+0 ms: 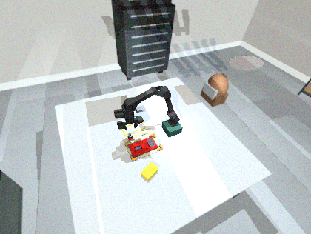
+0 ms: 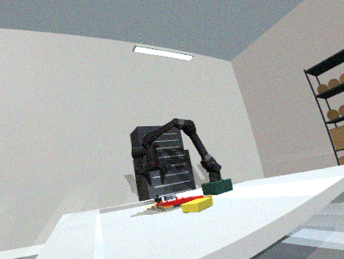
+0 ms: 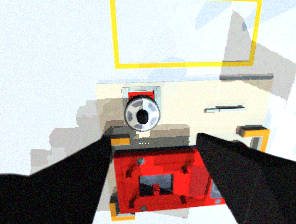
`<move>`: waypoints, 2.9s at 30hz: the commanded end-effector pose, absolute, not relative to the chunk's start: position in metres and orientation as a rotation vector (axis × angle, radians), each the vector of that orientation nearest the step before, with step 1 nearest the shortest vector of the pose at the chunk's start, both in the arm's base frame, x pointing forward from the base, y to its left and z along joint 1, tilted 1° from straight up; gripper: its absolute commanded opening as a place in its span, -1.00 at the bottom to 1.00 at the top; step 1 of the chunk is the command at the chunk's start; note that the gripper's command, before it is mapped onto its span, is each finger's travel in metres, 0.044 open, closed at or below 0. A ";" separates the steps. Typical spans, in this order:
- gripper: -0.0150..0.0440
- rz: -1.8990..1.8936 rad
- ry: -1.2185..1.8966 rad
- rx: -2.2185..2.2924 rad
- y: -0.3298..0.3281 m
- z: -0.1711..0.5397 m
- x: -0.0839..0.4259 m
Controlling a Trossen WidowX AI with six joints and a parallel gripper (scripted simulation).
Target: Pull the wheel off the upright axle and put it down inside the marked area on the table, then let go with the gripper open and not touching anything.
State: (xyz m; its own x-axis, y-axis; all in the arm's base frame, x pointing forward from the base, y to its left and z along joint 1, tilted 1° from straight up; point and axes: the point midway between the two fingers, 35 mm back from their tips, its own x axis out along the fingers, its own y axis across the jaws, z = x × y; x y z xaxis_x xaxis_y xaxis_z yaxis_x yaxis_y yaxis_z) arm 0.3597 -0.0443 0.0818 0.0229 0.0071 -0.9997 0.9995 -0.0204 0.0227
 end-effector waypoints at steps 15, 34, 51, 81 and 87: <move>0.53 -1.199 1.192 1.221 -0.043 0.008 0.367; -0.19 -1.202 1.198 1.224 -0.042 0.012 0.367; -0.49 -1.202 1.197 1.224 -0.042 0.017 0.367; -0.49 -1.201 1.196 1.223 -0.042 0.027 0.367; -0.49 -1.201 1.195 1.223 -0.042 0.029 0.367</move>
State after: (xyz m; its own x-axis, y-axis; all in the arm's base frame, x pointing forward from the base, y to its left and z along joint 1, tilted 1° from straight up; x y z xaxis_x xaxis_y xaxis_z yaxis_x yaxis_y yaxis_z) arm 0.3682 -0.0428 0.0193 0.0120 0.0025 -0.9999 0.9999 -0.0078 0.0120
